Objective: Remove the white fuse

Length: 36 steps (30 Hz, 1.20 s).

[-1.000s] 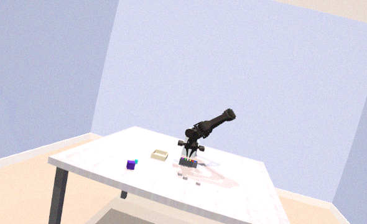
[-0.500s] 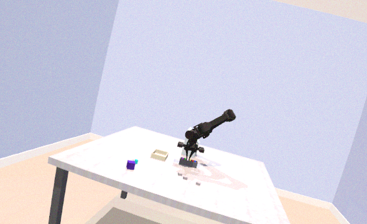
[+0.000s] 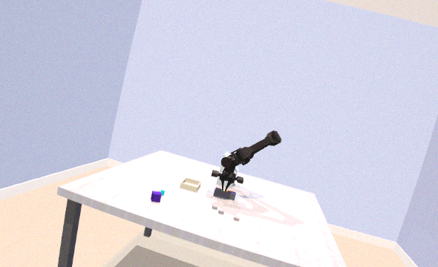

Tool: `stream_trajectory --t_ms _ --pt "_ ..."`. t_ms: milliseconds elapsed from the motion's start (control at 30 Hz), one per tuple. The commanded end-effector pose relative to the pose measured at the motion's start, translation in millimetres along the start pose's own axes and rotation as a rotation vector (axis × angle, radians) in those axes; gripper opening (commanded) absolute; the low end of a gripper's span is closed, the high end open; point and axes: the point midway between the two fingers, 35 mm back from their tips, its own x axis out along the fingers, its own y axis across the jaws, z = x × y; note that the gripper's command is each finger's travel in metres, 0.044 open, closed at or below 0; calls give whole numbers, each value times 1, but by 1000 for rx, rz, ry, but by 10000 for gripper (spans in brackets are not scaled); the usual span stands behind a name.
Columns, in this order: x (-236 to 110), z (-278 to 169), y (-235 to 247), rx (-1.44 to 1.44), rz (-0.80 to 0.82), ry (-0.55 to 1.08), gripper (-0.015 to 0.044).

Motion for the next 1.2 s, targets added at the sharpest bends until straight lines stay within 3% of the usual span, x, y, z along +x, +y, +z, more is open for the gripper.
stream_trajectory --t_ms 0,400,1167 --pt "3 -1 0 5 4 2 65" --pt "1 -1 0 1 1 2 0" --pt "-8 0 0 2 0 2 0"
